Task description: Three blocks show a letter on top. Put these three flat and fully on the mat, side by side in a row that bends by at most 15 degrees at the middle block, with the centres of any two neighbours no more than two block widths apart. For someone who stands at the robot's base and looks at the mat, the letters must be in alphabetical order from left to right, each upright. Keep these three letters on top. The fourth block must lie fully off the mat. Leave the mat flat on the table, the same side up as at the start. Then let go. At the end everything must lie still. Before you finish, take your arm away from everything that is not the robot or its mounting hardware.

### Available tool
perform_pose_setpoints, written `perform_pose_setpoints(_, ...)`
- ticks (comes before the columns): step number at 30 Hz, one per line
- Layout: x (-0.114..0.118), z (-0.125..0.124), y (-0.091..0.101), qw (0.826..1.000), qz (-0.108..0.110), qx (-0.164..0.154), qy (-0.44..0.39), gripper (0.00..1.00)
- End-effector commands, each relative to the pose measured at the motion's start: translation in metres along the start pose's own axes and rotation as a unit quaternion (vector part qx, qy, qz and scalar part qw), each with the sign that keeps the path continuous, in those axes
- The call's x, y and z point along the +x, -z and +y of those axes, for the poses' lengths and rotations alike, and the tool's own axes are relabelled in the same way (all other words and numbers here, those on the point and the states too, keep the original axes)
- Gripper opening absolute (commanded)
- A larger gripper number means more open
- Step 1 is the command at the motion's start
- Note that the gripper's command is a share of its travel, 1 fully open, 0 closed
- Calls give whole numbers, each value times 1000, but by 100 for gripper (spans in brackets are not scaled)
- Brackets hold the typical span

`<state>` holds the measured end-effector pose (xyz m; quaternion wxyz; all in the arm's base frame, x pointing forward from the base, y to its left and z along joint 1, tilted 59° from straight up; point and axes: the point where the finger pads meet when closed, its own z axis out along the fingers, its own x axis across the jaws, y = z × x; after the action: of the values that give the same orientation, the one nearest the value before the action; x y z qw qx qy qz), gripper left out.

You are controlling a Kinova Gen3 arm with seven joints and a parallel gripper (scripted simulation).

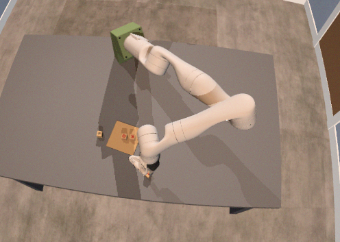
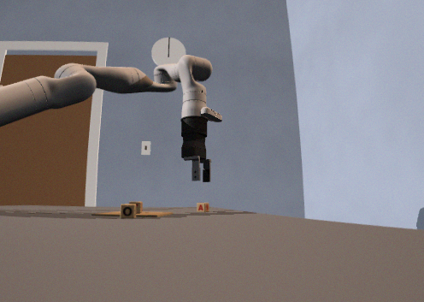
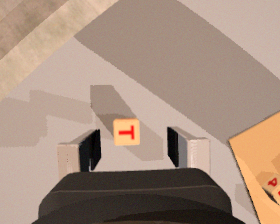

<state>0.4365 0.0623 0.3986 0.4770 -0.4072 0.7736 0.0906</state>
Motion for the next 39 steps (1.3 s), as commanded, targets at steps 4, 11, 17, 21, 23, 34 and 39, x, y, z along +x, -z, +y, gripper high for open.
perform_pose_setpoints(4, -3, -1, 0, 1000, -3, 2, -3, 100)
perform_pose_setpoints(11, -3, -1, -2, 1000, -3, 2, -4, 100)
perform_pose_setpoints(17, -2, 0, -8, 1000, -3, 2, -5, 100)
perform_pose_setpoints(21, -3, -1, -14, 1000, -3, 2, -5, 100)
perform_pose_setpoints(23, -3, -1, -14, 1000, -3, 2, -5, 100)
perform_pose_setpoints(34, -3, -1, -32, 1000, -3, 2, -4, 100)
perform_pose_setpoints(39, -3, -1, -38, 1000, -3, 2, -4, 100)
